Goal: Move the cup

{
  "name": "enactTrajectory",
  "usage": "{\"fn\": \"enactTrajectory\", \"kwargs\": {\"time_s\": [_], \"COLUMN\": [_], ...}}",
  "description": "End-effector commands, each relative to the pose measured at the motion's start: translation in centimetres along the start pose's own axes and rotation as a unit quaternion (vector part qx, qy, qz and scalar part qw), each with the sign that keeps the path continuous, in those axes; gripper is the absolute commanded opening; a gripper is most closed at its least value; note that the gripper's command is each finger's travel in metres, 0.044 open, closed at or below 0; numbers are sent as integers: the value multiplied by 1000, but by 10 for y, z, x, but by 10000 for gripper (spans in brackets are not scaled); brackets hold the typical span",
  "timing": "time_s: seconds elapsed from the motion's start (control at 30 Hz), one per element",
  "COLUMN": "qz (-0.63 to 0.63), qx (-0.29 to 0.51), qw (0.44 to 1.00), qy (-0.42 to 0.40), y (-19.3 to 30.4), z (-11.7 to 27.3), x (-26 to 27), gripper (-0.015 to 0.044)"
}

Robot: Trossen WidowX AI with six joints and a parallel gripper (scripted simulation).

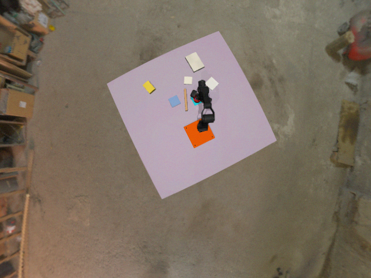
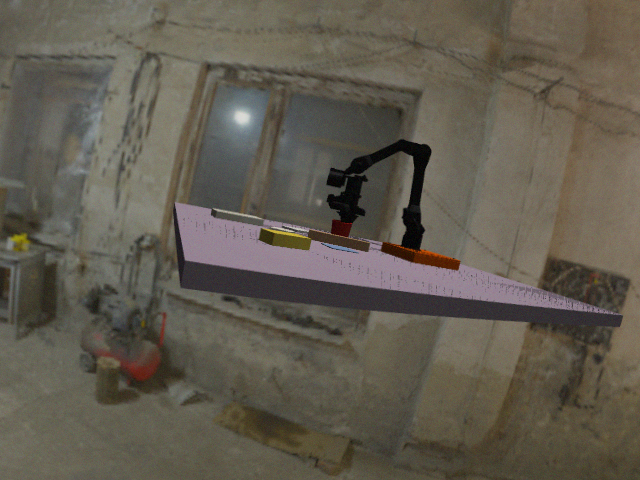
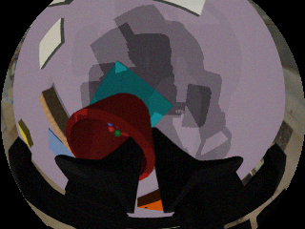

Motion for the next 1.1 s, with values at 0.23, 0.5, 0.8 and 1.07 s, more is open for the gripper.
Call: {"fn": "enactTrajectory", "kwargs": {"time_s": [0.23, 0.5, 0.8, 1.07], "qz": [0, 0, 0, 1], "qx": [-1, -1, 0, 0], "qw": [1000, 1000, 1000, 1000], "qy": [0, 0, 0, 0], "y": [0, -1, -1, -1], "z": [1, 5, 17, 28], "x": [0, 0, 1, 1], "gripper": [128, 128, 128, 128]}}
Point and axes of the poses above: the point midway between the two fingers, 35 mm back from their tips, its own z axis back along the fingers, its own x axis across the jaws, y = z × x, the point moved 2 cm from there along z, back along the fingers, and after that the axes turned 9 degrees about -z, right-handed, at the moved point
